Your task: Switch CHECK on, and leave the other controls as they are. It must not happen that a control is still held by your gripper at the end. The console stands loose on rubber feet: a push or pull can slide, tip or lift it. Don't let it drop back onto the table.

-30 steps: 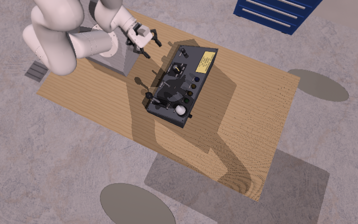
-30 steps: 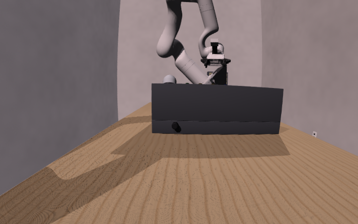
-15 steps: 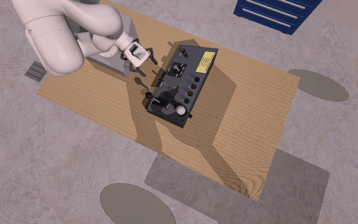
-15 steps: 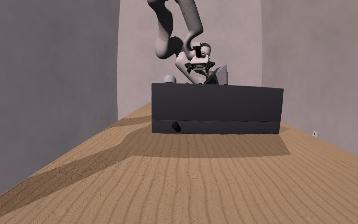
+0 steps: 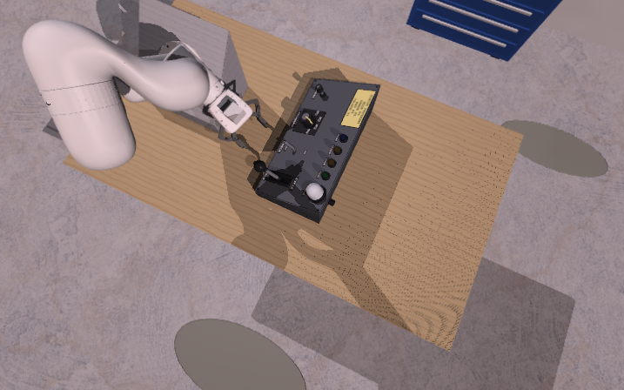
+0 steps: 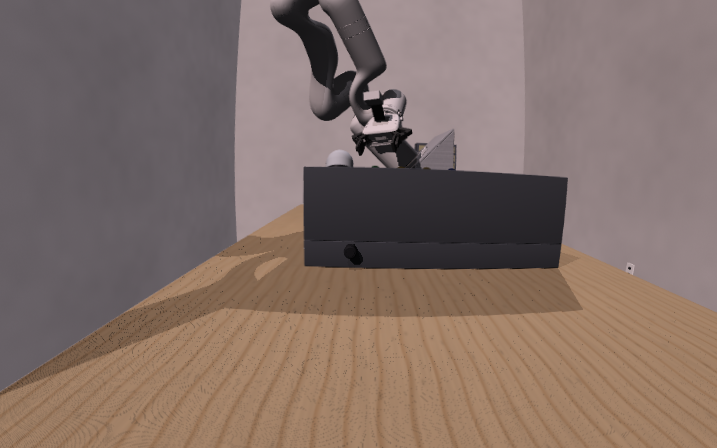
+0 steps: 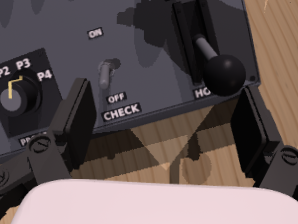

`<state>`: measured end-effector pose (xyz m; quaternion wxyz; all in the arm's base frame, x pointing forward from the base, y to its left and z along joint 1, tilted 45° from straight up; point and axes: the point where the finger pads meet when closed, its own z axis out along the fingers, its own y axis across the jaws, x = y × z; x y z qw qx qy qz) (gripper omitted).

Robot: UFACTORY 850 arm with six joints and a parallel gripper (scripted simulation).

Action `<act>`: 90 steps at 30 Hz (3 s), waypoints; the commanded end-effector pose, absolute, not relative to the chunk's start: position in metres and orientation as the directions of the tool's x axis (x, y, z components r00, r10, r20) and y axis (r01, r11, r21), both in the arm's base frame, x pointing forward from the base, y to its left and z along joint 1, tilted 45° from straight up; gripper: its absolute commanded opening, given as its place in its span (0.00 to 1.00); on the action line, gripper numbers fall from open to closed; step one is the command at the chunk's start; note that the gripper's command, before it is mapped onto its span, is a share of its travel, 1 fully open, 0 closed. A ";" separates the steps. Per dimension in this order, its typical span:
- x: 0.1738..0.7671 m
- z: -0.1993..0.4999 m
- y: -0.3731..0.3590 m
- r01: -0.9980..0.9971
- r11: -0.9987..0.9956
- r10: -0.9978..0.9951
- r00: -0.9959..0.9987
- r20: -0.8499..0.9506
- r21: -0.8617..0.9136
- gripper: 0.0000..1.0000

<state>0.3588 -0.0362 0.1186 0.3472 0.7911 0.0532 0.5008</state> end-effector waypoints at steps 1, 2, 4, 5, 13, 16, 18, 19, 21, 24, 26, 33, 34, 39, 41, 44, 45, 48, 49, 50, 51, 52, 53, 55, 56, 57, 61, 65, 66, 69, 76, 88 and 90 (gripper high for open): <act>0.360 0.119 -0.037 -0.261 -0.755 0.432 0.492 0.756 0.601 1.00; 0.360 0.119 -0.037 -0.261 -0.755 0.432 0.492 0.756 0.601 1.00; 0.360 0.119 -0.037 -0.261 -0.755 0.432 0.492 0.756 0.601 1.00; 0.360 0.119 -0.037 -0.261 -0.755 0.432 0.492 0.756 0.601 1.00; 0.360 0.119 -0.037 -0.261 -0.755 0.432 0.492 0.756 0.601 1.00; 0.360 0.119 -0.037 -0.261 -0.755 0.432 0.492 0.756 0.601 1.00; 0.360 0.119 -0.037 -0.261 -0.755 0.432 0.492 0.756 0.601 1.00; 0.360 0.119 -0.037 -0.261 -0.755 0.432 0.492 0.756 0.601 1.00; 0.360 0.119 -0.037 -0.261 -0.755 0.432 0.492 0.756 0.601 1.00; 0.360 0.119 -0.037 -0.261 -0.755 0.432 0.492 0.756 0.601 1.00; 0.360 0.119 -0.037 -0.261 -0.755 0.432 0.492 0.756 0.601 1.00; 0.360 0.119 -0.037 -0.261 -0.755 0.432 0.492 0.756 0.601 1.00; 0.360 0.119 -0.037 -0.261 -0.755 0.432 0.492 0.756 0.601 1.00; 0.360 0.119 -0.037 -0.261 -0.755 0.432 0.492 0.756 0.601 1.00; 0.360 0.119 -0.037 -0.261 -0.755 0.432 0.492 0.756 0.601 1.00; 0.360 0.119 -0.037 -0.261 -0.755 0.432 0.492 0.756 0.601 1.00; 0.360 0.119 -0.037 -0.261 -0.755 0.432 0.492 0.756 0.601 1.00; 0.360 0.119 -0.037 -0.261 -0.755 0.432 0.492 0.756 0.601 1.00; 0.360 0.119 -0.037 -0.261 -0.755 0.432 0.492 0.756 0.601 1.00; 0.360 0.119 -0.037 -0.261 -0.755 0.432 0.492 0.756 0.601 1.00; 0.360 0.119 -0.037 -0.261 -0.755 0.432 0.492 0.756 0.601 1.00; 0.360 0.119 -0.037 -0.261 -0.755 0.432 0.492 0.756 0.601 1.00; 0.360 0.119 -0.037 -0.261 -0.755 0.432 0.492 0.756 0.601 1.00; 0.360 0.119 -0.037 -0.261 -0.755 0.432 0.492 0.756 0.601 1.00; 0.360 0.119 -0.037 -0.261 -0.755 0.432 0.492 0.756 0.601 1.00; 0.360 0.119 -0.037 -0.261 -0.755 0.432 0.492 0.756 0.601 1.00; 0.360 0.119 -0.037 -0.261 -0.755 0.432 0.492 0.756 0.601 1.00; 0.360 0.119 -0.037 -0.261 -0.755 0.432 0.492 0.756 0.601 1.00; 0.360 0.119 -0.037 -0.261 -0.755 0.432 0.492 0.756 0.601 1.00; 0.359 0.120 -0.037 -0.261 -0.755 0.432 0.492 0.756 0.601 1.00; 0.356 0.124 -0.032 -0.261 -0.755 0.432 0.492 0.756 0.601 1.00; 0.343 0.142 -0.015 -0.261 -0.755 0.432 0.492 0.756 0.601 1.00; 0.340 0.146 -0.011 -0.261 -0.755 0.432 0.492 0.756 0.601 1.00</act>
